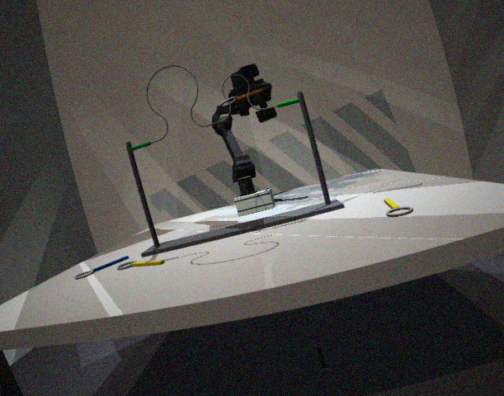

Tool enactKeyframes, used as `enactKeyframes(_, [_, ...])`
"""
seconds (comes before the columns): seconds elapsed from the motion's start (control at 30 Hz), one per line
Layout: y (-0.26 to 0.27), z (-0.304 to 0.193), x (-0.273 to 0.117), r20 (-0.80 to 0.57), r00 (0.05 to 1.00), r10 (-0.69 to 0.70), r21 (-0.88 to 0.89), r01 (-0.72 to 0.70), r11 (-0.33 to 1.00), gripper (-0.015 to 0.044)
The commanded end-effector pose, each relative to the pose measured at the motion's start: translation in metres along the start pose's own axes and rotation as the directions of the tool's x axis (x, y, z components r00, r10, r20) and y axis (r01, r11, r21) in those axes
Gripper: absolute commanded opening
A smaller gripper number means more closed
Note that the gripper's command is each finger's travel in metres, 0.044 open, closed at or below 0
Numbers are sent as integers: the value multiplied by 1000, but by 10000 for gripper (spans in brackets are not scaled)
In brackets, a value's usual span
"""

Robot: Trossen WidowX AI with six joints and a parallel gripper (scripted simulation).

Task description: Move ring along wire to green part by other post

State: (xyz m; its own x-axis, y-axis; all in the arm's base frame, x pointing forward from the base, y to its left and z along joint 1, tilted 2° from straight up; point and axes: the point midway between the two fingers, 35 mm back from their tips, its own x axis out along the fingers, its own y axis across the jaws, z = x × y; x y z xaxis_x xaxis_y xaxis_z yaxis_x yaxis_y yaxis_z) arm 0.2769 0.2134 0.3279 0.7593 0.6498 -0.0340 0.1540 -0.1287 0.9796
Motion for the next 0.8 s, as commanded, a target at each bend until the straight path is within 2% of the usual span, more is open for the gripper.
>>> enactKeyframes(0.0, [13, 0, -2, -11, 999, 35, 55, -34, 998, -150])
enactKeyframes(0.37, [27, 2, -5, -13, 999, 51, 82, -49, 995, -150])
enactKeyframes(0.77, [20, 3, -5, 3, 1000, -28, -55, 28, 998, -150])
